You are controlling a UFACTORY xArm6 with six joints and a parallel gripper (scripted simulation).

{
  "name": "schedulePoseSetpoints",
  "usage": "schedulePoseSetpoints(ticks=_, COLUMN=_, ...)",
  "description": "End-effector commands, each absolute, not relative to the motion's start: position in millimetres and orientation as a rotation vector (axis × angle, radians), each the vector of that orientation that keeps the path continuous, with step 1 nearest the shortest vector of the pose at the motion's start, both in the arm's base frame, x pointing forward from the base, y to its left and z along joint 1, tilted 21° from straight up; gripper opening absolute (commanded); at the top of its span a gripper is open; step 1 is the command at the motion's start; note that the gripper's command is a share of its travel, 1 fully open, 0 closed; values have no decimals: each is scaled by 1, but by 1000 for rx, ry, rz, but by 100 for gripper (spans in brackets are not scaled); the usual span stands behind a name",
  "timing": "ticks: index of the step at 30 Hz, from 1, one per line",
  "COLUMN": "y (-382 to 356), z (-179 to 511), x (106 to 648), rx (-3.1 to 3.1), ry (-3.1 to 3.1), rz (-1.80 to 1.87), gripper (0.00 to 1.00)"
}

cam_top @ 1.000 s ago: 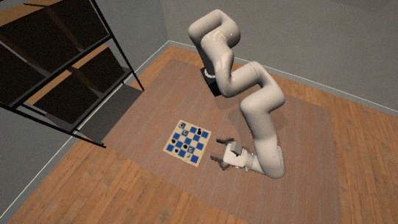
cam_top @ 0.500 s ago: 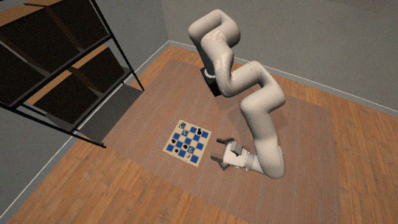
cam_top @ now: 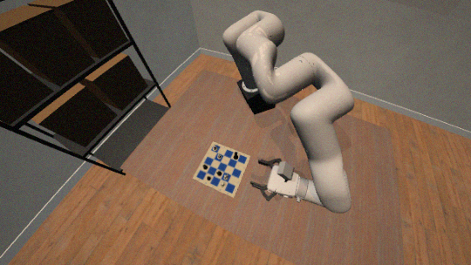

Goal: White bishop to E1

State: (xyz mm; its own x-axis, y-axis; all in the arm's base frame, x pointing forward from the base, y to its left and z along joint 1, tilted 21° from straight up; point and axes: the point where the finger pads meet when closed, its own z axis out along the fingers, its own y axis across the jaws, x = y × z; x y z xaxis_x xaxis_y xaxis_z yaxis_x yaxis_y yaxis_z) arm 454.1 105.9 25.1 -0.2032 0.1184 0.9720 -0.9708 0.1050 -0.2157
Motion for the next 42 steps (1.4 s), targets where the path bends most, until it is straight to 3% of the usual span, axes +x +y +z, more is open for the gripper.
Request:
schedulePoseSetpoints(ticks=1, y=113, z=46, x=449, rx=947, ry=-1337, rz=1324, gripper=100)
schedulePoseSetpoints(ticks=22, y=90, z=54, x=442, rx=1030, ry=-1532, rz=1273, gripper=100)
schedulePoseSetpoints(ticks=42, y=23, z=72, x=415, rx=1244, ry=-2063, rz=1064, gripper=100)
